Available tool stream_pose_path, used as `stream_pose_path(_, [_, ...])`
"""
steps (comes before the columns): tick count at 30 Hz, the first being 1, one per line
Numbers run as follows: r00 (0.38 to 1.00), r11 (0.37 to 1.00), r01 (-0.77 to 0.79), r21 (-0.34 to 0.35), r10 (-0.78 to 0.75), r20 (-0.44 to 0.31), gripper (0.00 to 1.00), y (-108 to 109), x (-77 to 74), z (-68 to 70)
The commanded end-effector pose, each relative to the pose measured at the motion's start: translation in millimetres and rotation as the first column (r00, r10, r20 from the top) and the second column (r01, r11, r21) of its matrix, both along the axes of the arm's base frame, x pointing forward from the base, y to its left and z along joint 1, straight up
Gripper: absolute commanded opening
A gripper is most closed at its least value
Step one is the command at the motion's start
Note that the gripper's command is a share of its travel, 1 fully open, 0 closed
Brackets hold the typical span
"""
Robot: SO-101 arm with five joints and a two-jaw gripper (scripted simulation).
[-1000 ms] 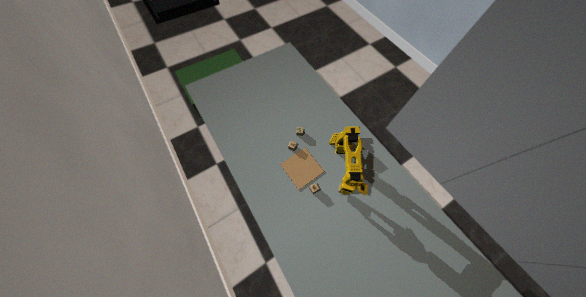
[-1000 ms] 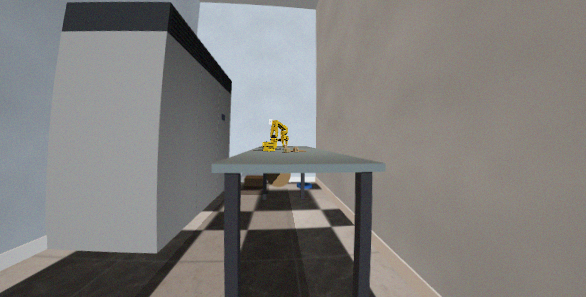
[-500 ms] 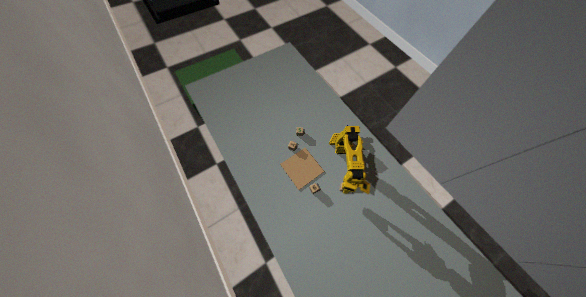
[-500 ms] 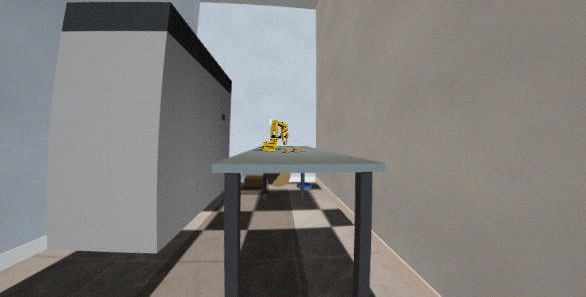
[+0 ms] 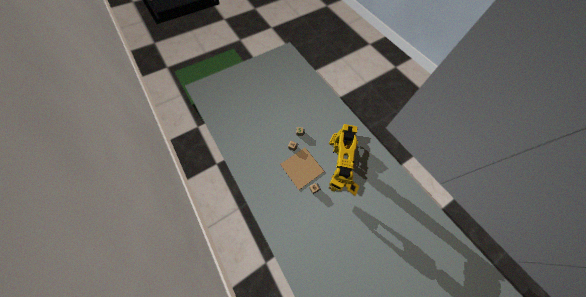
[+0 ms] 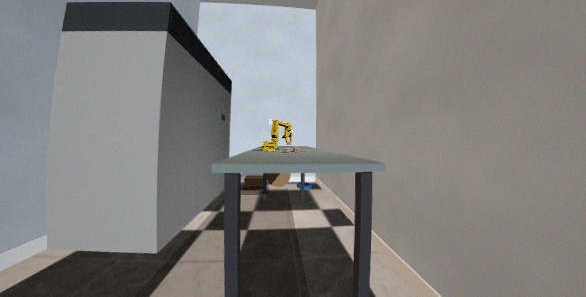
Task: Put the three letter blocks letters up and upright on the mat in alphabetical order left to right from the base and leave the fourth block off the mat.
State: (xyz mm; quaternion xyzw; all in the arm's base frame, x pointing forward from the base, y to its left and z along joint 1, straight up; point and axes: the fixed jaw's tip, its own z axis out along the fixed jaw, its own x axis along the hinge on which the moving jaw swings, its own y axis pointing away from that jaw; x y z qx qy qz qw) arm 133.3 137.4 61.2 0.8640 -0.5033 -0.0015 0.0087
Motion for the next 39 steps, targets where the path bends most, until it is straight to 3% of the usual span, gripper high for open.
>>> stream_pose_path(1, [0.983,0.984,0.150,0.092,-0.159,0.090,0.00,-16,31.1,18.3])
stream_pose_path(3, [0.983,0.984,0.150,0.092,-0.159,0.090,0.00,-16,31.1,18.3])
stream_pose_path(8, [0.928,0.931,0.354,0.091,-0.362,0.090,0.00,-55,52.6,16.5])
stream_pose_path(14, [0.869,0.873,0.479,0.091,-0.487,0.090,0.00,-82,62.0,15.3])
stream_pose_path(39, [0.861,0.866,0.490,0.101,-0.498,0.103,0.00,-87,62.9,18.1])
